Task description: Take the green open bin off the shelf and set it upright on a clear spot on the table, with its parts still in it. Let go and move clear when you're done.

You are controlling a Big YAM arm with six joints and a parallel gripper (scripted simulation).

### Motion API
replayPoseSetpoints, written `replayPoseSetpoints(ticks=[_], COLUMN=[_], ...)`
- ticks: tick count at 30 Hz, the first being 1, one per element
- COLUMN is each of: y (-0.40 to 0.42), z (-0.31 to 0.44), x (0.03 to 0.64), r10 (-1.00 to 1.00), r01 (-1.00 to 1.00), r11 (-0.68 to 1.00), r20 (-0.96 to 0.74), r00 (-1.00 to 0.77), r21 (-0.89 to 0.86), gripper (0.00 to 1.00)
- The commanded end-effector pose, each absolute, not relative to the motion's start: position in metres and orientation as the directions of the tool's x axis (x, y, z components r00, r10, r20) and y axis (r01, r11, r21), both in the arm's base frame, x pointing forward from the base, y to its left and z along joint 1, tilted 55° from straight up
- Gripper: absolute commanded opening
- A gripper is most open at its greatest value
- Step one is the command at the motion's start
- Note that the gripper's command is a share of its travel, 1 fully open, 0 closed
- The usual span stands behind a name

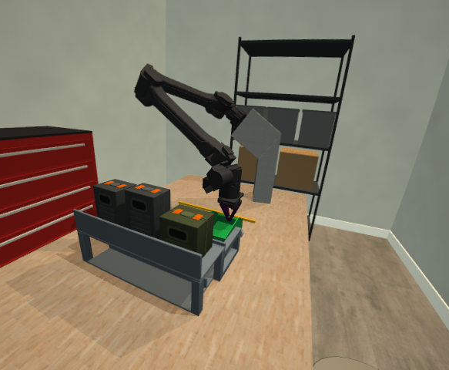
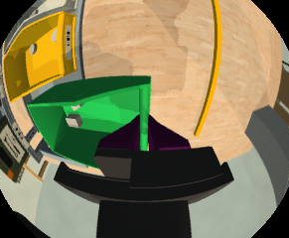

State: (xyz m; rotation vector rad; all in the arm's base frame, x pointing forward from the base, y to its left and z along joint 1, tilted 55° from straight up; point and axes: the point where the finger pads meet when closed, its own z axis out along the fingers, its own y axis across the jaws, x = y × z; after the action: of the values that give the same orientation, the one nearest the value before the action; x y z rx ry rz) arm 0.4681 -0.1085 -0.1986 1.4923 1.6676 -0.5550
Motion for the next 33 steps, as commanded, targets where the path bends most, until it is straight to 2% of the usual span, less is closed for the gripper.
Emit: replayPoseSetpoints(ticks=[1, 13, 33], y=[-0.098, -0.116, -0.116], z=[-0.188, -0.207, -0.207], x=[0.474, 0.432, 0.423], r10=[0.606, 0.603, 0.604], r01=[0.948, 0.961, 0.957], r11=[0.236, 0.211, 0.219], r20=[-0.795, -0.797, -0.797], r00=[0.028, 0.017, 0.020], r21=[0.213, 0.180, 0.189], gripper=[0.00, 0.00, 0.00])
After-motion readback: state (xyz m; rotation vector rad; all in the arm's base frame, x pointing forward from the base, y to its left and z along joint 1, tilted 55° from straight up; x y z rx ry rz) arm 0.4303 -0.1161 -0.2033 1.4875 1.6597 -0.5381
